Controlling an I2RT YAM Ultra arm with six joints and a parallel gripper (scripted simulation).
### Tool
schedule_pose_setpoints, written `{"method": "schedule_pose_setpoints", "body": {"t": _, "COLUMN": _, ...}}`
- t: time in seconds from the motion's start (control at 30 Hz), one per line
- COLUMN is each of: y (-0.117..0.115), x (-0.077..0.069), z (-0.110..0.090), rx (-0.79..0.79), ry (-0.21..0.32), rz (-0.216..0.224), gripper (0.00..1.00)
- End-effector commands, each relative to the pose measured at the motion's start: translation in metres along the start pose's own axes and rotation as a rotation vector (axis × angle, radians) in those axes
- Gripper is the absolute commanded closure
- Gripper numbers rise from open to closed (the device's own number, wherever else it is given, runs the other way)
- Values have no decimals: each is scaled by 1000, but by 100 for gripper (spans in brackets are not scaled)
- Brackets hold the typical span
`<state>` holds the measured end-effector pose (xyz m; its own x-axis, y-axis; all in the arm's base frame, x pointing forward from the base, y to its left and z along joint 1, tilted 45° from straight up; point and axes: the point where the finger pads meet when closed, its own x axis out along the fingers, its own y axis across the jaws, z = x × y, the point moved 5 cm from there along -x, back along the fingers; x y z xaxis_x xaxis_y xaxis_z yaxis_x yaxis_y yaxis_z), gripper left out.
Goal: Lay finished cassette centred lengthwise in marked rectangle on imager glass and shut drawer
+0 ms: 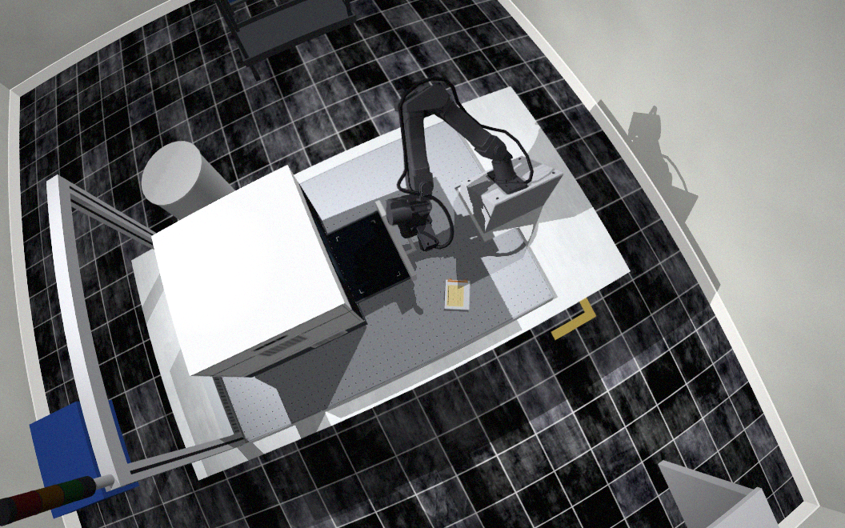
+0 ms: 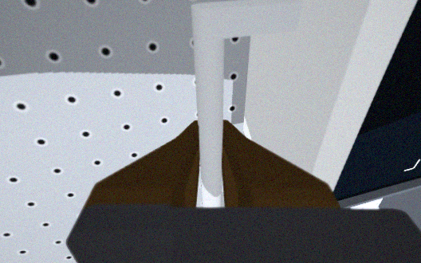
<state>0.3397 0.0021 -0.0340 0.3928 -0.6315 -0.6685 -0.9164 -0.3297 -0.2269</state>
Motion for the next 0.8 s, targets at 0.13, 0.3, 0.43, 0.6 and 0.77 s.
{"method": "schedule_pose_setpoints", "body": {"t": 0.13, "y": 15, "x": -12, "z": 1, "rx": -32, "ry": -9, "rz": 34, "gripper": 100}}
{"method": "schedule_pose_setpoints", "body": {"t": 0.3, "y": 15, "x": -12, "z": 1, "rx": -32, "ry": -9, "rz": 34, "gripper": 100}}
{"method": "schedule_pose_setpoints", "body": {"t": 0.43, "y": 15, "x": -12, "z": 1, "rx": -32, "ry": -9, "rz": 34, "gripper": 100}}
{"method": "schedule_pose_setpoints", "body": {"t": 0.6, "y": 18, "x": -12, "z": 1, "rx": -32, "ry": -8, "rz": 34, "gripper": 100}}
{"method": "schedule_pose_setpoints", "body": {"t": 0.77, "y": 21, "x": -13, "z": 0, "rx": -32, "ry": -4, "rz": 34, "gripper": 100}}
